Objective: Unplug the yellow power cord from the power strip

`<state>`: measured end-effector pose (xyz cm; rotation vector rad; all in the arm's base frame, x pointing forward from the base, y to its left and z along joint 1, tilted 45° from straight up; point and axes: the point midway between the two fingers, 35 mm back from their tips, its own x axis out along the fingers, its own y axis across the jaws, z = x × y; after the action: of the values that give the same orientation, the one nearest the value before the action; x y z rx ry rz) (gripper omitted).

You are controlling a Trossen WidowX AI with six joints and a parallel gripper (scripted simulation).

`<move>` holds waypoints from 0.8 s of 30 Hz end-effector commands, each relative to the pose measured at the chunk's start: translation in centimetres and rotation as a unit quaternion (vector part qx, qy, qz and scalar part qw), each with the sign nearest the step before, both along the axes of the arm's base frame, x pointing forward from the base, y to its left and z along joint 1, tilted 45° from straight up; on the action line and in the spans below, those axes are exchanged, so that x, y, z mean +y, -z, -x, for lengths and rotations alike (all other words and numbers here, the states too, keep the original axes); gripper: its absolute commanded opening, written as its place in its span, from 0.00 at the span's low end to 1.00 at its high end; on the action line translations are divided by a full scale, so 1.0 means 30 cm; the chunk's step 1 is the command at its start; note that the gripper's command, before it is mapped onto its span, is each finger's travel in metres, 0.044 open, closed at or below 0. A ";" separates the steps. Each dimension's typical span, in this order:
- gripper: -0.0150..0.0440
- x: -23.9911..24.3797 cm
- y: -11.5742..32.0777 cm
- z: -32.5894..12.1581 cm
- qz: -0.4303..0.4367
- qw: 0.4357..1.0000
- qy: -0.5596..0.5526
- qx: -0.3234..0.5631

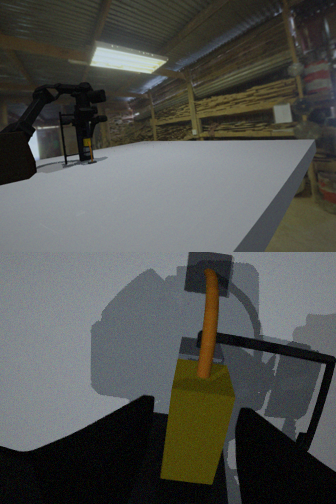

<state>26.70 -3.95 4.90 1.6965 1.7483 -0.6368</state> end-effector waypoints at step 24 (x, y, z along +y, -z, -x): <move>0.34 0.034 0.018 0.003 -0.001 1.000 0.000 0.001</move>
<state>26.57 -2.93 4.33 1.6968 1.7524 -0.6406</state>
